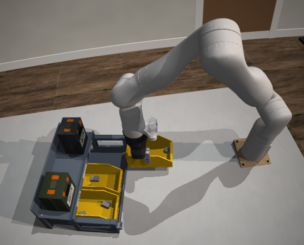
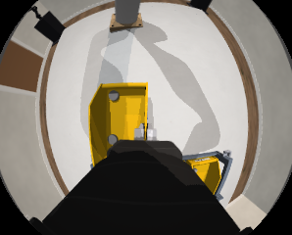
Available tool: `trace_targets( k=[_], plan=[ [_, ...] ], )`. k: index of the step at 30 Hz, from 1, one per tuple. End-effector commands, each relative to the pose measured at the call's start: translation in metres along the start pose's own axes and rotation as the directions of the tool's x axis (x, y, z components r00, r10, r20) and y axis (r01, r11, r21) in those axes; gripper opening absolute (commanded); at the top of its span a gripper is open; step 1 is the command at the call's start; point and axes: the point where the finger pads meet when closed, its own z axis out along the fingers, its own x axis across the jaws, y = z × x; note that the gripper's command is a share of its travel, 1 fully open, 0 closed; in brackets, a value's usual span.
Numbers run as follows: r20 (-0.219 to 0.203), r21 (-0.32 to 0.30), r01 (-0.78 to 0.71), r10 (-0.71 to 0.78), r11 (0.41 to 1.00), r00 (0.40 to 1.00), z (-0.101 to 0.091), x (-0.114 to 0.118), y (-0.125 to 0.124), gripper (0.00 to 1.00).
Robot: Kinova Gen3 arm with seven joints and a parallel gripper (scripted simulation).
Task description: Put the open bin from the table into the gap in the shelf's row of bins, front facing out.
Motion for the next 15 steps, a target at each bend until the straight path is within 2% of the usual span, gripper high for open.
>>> trace_targets(
  k=[1, 15],
  plan=[
    [0.001, 0.003, 0.000, 0.000, 1.000, 1.000, -0.0002, -0.0009, 0.0026, 0.00],
    [0.001, 0.096, 0.000, 0.000, 0.995, 1.000, -0.0050, -0.0009, 0.0058, 0.00]
  ],
)
